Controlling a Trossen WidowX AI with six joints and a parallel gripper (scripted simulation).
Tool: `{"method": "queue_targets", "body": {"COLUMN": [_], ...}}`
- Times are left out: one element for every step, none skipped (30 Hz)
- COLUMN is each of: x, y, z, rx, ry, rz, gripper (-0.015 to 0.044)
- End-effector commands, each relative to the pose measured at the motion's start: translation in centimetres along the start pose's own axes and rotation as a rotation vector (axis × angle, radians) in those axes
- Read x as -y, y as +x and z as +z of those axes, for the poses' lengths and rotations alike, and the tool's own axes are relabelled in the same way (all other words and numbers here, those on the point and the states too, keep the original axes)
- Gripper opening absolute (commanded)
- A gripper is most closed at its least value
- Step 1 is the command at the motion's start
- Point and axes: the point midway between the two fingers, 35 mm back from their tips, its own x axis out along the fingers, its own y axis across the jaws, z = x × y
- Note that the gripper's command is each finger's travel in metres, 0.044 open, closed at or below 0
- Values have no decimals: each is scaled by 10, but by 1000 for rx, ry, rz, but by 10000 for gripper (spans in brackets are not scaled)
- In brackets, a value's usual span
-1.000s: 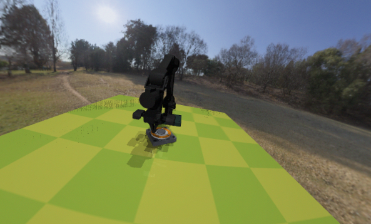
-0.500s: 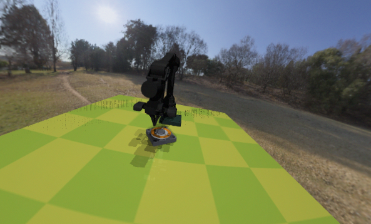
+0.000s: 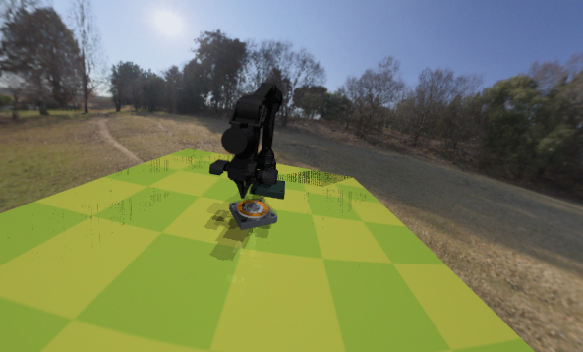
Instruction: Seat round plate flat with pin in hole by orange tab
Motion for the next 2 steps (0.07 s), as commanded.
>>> {"method": "queue_targets", "body": {"x": [0, 0], "y": [1, 1], "z": [0, 0], "rx": [0, 0], "ry": [0, 0], "rz": [0, 0], "gripper": [0, 0]}}
